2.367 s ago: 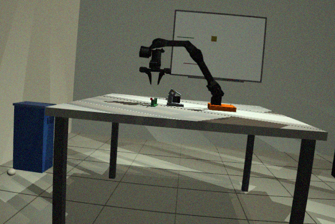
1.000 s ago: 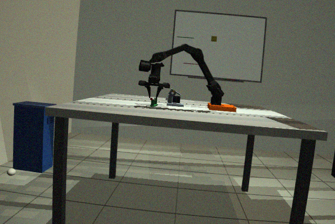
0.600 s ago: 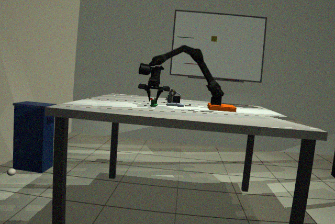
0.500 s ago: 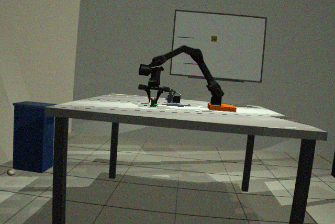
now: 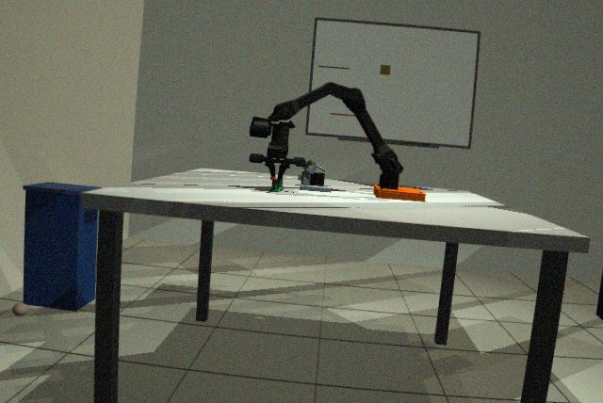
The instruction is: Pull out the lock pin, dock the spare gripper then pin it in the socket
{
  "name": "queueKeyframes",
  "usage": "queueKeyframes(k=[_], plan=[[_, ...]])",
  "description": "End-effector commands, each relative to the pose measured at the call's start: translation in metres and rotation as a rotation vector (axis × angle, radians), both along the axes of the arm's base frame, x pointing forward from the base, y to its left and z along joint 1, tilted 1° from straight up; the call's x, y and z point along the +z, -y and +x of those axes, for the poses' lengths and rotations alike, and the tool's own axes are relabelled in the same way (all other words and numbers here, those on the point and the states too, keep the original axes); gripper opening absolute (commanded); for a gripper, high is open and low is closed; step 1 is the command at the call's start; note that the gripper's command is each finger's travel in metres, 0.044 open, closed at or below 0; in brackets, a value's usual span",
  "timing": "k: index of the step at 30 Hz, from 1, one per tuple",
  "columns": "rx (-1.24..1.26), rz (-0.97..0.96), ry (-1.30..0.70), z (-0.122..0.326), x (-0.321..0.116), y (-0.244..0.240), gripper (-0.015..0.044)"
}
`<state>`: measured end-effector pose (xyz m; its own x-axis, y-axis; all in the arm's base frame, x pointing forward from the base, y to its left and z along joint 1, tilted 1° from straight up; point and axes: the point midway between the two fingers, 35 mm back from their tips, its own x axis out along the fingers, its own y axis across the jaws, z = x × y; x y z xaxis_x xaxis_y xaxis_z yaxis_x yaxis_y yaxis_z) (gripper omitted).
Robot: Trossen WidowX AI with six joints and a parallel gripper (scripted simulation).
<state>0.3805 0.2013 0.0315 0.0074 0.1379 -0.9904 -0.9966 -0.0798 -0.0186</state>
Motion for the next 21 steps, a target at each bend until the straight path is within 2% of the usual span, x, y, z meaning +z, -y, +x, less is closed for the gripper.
queueKeyframes(k=[1, 21], plan=[[0.001, -0.005, 0.002, 0.0, -0.001, 0.001, 0.0], [0.0, -0.01, -0.022, -0.005, 0.019, 0.002, 0.0]])
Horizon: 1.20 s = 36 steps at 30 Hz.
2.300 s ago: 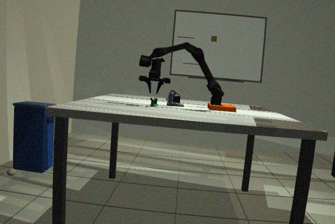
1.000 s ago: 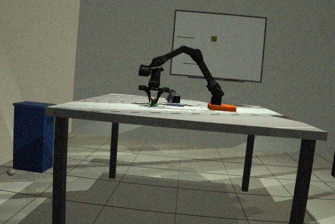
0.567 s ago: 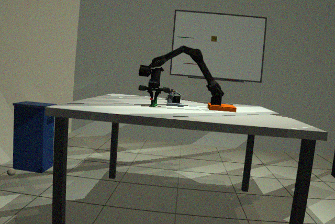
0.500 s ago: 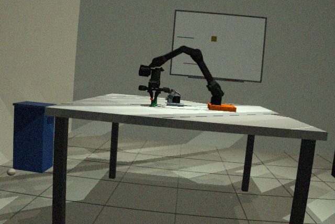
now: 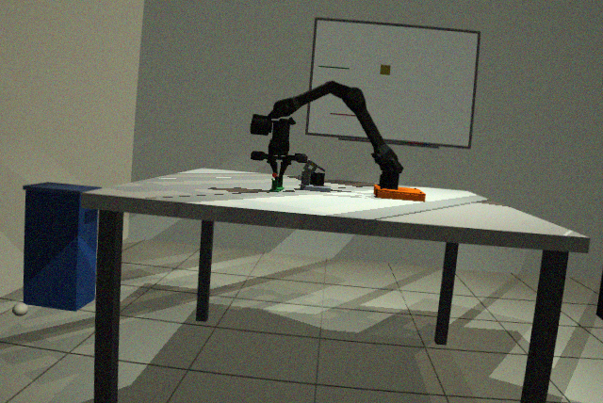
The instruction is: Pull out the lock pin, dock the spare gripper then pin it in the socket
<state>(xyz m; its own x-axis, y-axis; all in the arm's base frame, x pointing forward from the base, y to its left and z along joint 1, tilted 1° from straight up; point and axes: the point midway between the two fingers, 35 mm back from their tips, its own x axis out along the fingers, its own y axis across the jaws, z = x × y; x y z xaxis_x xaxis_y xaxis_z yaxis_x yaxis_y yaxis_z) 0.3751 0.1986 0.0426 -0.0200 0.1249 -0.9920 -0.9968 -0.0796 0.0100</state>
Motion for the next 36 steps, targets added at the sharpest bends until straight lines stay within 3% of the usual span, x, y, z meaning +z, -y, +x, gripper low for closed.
queueKeyframes(k=[1, 18, 36], plan=[[0.0, 0.002, 0.004, 0.001, 0.009, 0.0, 0.0], [0.0, -0.009, -0.017, -0.003, 0.014, 0.004, 0.0], [-0.001, -0.012, -0.016, 0.009, 0.027, 0.057, 0.0]])
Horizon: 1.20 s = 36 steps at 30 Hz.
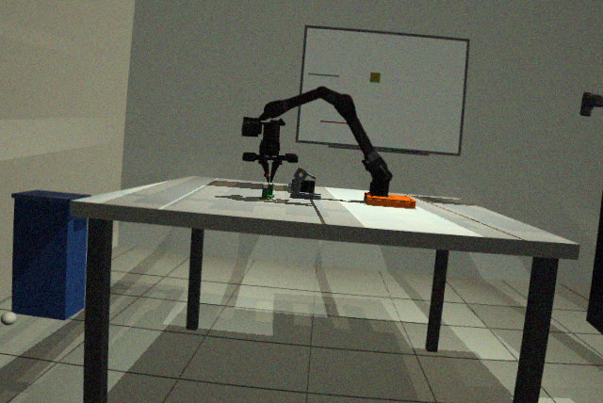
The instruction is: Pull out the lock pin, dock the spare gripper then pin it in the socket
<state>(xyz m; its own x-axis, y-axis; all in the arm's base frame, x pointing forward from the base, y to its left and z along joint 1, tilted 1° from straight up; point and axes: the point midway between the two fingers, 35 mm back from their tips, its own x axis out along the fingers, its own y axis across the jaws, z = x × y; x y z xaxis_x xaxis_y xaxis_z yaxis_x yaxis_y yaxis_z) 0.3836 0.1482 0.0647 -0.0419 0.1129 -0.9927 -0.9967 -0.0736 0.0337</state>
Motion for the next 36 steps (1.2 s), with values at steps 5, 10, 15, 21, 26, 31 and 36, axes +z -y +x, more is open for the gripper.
queueKeyframes(k=[5, 10, 15, 21, 26, 31, 36], plan=[[0.005, 0.0, 0.005, 0.001, 0.001, 0.007, 0.0], [0.006, 0.0, 0.003, 0.001, -0.007, 0.007, 0.0], [0.006, 0.002, 0.007, 0.001, -0.014, 0.007, 0.0], [0.005, 0.004, 0.01, 0.001, -0.023, 0.007, 0.0], [0.004, 0.005, 0.014, 0.001, -0.031, 0.007, 0.0], [0.004, 0.006, 0.015, 0.001, -0.034, 0.007, 0.0], [0.005, 0.006, 0.017, 0.001, -0.037, 0.007, 0.0]])
